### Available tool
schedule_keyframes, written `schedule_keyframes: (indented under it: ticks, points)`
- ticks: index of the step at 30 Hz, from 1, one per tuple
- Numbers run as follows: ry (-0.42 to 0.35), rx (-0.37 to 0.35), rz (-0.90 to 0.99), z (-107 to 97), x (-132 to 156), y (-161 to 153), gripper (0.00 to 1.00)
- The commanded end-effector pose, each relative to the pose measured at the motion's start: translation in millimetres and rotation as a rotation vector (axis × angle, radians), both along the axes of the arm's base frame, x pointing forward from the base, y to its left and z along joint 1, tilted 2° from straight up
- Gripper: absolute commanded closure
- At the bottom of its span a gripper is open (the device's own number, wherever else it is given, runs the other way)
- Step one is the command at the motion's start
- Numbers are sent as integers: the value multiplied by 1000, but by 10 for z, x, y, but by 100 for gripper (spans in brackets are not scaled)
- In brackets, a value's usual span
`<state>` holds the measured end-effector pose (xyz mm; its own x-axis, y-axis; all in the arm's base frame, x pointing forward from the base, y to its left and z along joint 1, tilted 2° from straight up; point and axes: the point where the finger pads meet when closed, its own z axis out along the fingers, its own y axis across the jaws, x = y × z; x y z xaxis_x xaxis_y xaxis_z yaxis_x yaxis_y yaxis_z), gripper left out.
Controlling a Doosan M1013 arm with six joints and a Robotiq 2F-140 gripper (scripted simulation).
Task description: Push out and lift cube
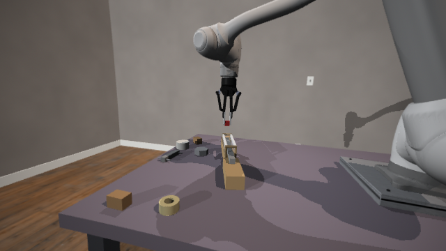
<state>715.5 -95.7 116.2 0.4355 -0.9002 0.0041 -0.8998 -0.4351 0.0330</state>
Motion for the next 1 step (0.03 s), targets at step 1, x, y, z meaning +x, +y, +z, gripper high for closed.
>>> schedule_keyframes:
  ticks: [1]
  points:
    - [0,0,0,1,0,0,100]
